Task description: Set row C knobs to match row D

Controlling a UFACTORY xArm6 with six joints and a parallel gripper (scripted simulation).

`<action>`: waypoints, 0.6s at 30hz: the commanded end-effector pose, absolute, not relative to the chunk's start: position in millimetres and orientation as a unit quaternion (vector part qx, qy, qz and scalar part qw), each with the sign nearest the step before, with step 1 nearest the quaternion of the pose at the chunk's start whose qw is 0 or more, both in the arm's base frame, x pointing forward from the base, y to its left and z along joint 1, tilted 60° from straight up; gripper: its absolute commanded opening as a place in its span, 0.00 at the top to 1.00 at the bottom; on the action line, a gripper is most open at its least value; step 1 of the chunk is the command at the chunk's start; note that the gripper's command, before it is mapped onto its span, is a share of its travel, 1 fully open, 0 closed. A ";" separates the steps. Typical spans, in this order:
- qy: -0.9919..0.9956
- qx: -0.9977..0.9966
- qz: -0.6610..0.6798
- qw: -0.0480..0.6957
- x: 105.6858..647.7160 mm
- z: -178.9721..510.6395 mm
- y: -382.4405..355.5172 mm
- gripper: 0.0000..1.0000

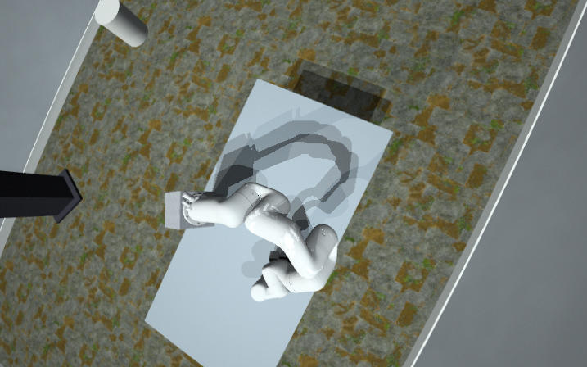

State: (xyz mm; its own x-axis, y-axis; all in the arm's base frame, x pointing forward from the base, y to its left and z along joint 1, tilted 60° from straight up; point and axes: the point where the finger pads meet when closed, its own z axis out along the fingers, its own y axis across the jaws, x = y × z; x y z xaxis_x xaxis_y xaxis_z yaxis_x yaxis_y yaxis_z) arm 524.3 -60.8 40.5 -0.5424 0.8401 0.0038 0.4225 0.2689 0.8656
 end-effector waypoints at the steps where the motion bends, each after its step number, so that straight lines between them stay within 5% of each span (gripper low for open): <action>1: 0.762 0.412 0.438 0.241 524.2 40.8 -61.6 0.92; 17: 0.762 0.411 0.438 0.241 524.2 40.8 -61.6 0.92; 18: 0.762 0.411 0.438 0.241 524.2 40.8 -61.6 0.81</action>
State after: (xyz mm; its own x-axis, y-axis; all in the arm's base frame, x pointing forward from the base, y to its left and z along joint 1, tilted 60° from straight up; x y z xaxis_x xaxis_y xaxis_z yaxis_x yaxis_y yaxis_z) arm 524.2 -60.8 40.4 -0.5470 0.8371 -0.0063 0.4161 0.2785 0.8656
